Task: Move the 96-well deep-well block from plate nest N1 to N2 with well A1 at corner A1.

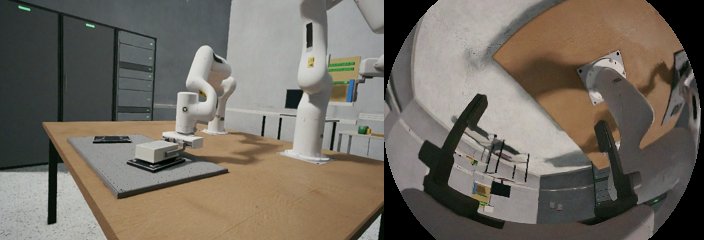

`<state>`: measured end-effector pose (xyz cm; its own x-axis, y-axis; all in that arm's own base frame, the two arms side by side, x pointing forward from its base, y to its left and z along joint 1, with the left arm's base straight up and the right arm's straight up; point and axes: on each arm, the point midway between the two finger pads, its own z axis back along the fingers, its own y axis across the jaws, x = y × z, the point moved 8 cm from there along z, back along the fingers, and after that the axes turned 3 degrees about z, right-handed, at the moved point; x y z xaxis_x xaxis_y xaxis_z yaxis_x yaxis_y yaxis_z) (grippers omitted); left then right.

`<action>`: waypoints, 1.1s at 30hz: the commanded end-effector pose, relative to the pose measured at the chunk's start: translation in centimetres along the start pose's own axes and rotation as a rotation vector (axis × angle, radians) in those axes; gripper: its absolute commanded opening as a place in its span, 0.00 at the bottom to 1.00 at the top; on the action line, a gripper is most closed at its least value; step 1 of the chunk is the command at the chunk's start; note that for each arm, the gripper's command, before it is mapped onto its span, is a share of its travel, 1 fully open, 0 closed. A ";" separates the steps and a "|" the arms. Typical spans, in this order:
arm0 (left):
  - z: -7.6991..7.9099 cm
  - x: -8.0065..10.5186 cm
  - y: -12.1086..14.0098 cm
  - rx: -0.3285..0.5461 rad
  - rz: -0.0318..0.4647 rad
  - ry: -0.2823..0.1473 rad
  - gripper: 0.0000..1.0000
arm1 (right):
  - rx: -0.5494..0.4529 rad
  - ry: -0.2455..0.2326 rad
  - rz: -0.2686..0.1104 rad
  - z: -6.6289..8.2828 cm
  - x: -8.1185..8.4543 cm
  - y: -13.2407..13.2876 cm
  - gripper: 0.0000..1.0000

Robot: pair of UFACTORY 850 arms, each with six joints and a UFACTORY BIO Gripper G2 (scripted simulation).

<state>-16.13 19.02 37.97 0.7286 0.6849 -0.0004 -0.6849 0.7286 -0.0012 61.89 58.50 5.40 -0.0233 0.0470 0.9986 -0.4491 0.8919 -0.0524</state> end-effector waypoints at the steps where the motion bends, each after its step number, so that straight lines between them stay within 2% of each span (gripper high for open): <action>1: 0.0 0.0 0.0 0.001 0.000 0.000 1.00 | 0.000 -0.003 -0.001 -0.1 0.1 0.0 0.00; 33: 0.0 0.0 0.0 0.001 0.000 0.000 1.00 | 0.000 -0.003 -0.001 -0.1 -0.4 0.0 0.00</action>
<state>-16.13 19.02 37.97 0.7286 0.6849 -0.0004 -0.6849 0.7286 -0.0012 61.89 58.50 4.92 -0.0233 0.0470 0.9986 -0.4491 0.8919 -0.0524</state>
